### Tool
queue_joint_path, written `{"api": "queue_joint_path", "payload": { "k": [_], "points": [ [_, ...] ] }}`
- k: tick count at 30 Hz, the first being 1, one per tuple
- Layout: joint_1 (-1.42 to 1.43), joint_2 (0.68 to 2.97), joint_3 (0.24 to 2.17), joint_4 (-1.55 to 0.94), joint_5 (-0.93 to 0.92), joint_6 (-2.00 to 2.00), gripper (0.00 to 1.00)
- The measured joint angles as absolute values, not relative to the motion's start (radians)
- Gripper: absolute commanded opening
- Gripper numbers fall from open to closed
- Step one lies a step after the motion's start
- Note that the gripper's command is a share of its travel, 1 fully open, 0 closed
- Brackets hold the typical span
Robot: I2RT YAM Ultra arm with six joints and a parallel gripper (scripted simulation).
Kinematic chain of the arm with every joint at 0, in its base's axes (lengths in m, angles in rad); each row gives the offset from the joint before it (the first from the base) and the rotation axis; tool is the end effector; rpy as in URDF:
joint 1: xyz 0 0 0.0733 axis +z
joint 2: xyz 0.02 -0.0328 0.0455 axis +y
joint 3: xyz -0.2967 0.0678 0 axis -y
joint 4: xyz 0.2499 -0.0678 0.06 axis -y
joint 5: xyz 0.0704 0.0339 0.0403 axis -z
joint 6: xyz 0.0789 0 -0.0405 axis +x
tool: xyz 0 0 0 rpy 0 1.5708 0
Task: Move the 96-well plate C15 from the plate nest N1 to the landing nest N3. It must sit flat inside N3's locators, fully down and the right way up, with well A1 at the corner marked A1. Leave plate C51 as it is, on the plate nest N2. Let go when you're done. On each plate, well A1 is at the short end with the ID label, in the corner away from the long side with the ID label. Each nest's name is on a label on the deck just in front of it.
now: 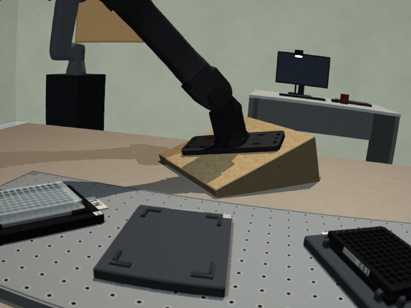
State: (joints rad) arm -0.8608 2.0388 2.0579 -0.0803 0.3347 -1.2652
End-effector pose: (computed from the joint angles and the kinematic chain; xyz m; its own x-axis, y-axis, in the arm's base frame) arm 0.3379 -0.4311 0.4393 -0.8989 -0.3361 -0.2811 0.2418 0.1547 -0.9579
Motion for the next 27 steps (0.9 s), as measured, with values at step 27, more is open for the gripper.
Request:
{"api": "queue_joint_path", "payload": {
  "k": [27],
  "points": [
    [-0.815, 2.037, 2.031, -0.159, 0.321, -1.200, 1.00]
  ]
}}
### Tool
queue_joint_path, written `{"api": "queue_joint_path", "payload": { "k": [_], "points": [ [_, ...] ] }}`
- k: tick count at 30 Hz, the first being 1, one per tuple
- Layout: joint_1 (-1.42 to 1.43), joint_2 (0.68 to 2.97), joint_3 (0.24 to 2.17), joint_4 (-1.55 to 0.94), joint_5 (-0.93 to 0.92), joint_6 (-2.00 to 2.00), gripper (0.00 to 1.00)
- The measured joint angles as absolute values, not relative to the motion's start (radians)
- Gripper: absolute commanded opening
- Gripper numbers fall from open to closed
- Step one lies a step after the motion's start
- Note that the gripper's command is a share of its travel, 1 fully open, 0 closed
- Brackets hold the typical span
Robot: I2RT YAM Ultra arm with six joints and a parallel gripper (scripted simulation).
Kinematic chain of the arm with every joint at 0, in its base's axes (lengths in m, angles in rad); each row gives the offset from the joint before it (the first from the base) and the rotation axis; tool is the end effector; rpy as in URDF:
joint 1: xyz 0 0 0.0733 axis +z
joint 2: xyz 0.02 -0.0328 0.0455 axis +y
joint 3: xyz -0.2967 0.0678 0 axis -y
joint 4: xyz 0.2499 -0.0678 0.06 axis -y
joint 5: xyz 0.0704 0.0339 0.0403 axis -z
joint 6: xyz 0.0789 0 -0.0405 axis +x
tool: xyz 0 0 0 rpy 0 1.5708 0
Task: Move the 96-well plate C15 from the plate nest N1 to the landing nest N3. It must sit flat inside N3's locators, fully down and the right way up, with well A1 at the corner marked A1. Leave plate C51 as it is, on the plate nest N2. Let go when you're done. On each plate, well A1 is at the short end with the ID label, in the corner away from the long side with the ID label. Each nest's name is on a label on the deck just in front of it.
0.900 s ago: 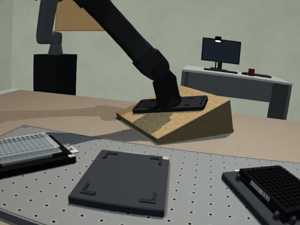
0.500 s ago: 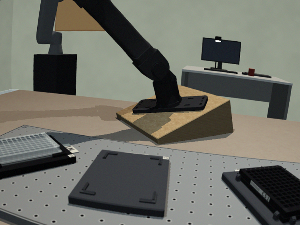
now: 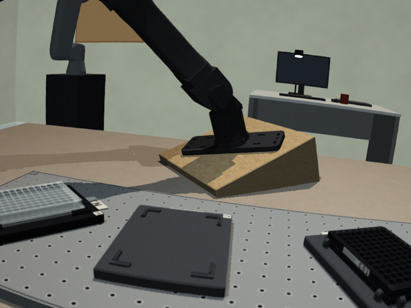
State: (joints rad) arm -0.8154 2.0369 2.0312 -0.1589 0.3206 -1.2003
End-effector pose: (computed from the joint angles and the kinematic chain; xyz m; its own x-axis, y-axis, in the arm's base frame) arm 0.3576 -0.4144 0.4184 -0.8834 -0.3523 -0.3090 0.2226 0.2648 -0.9382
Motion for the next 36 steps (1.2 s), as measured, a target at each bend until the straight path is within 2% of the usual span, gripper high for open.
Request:
{"api": "queue_joint_path", "payload": {
  "k": [36],
  "points": [
    [-0.808, 2.027, 2.026, -0.209, 0.309, -1.134, 1.00]
  ]
}}
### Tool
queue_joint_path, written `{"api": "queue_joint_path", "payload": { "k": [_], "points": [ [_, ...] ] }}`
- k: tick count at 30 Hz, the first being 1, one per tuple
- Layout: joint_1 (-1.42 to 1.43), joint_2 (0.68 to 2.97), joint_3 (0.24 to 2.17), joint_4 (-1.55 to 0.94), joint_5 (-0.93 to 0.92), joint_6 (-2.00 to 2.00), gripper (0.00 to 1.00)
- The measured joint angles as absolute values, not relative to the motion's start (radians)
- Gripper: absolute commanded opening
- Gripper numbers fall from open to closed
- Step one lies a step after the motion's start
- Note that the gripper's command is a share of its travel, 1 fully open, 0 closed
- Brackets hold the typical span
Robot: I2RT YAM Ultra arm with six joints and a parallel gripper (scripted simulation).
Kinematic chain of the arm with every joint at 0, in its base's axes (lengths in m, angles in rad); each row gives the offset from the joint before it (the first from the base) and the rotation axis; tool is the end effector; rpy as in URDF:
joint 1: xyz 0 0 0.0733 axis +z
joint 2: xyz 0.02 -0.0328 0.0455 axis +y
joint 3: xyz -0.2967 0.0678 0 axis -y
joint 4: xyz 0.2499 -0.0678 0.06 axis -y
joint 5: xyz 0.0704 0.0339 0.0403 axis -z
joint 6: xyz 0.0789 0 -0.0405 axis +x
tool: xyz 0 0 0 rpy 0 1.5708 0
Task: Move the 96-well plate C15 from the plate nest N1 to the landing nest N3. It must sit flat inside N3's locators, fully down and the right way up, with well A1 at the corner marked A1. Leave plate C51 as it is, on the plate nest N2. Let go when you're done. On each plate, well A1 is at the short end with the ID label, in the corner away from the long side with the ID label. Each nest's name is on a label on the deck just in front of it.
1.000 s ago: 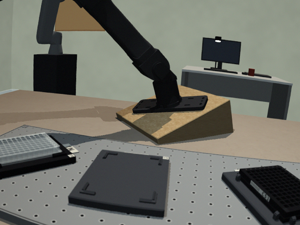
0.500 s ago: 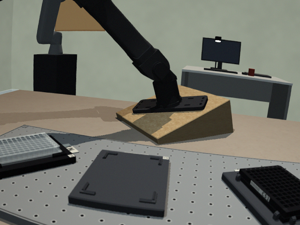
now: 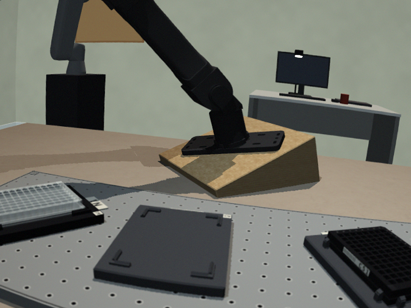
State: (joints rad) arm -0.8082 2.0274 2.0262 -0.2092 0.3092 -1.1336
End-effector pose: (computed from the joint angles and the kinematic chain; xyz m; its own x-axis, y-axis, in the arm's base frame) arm 0.3586 -0.4085 0.4142 -0.8713 -0.3373 -0.3565 0.2480 0.3243 -0.9129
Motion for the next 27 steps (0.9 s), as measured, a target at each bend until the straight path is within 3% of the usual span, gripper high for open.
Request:
{"api": "queue_joint_path", "payload": {
  "k": [27],
  "points": [
    [-0.786, 2.012, 2.007, -0.213, 0.311, -1.102, 1.00]
  ]
}}
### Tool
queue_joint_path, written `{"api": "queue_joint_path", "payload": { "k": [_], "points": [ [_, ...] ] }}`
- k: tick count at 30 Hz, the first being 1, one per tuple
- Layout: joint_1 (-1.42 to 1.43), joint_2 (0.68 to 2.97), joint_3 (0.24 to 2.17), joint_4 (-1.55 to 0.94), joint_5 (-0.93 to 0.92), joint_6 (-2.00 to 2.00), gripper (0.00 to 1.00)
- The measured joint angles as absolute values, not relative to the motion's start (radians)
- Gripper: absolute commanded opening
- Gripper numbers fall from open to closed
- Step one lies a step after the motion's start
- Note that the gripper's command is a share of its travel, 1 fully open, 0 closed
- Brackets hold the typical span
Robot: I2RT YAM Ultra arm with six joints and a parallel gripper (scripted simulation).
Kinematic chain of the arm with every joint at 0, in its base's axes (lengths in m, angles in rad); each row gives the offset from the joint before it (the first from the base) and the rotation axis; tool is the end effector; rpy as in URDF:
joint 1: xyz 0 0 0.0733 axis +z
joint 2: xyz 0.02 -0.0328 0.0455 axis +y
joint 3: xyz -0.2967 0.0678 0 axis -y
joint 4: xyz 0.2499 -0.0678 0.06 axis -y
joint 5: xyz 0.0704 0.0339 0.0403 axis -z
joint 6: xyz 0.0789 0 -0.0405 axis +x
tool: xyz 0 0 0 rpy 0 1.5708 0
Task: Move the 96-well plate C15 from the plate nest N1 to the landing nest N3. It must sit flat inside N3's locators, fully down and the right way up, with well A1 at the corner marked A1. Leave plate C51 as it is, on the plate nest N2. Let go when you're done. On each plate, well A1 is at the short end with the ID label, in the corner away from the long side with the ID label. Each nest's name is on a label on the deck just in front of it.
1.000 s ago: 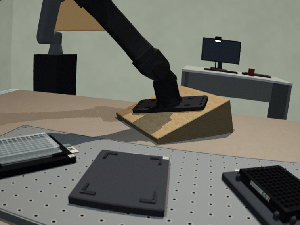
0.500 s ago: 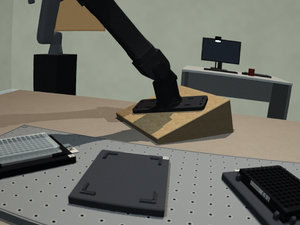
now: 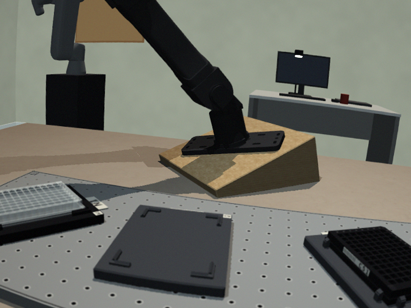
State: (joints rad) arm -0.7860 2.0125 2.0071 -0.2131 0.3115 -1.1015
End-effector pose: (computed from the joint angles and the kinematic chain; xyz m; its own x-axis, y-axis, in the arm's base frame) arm 0.3646 -0.3977 0.4139 -0.8585 -0.3418 -0.3823 0.2636 0.3453 -0.9007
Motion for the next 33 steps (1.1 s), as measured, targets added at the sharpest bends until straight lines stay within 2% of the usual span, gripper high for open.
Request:
{"api": "queue_joint_path", "payload": {
  "k": [33],
  "points": [
    [-0.743, 1.998, 1.980, -0.286, 0.298, -1.024, 1.00]
  ]
}}
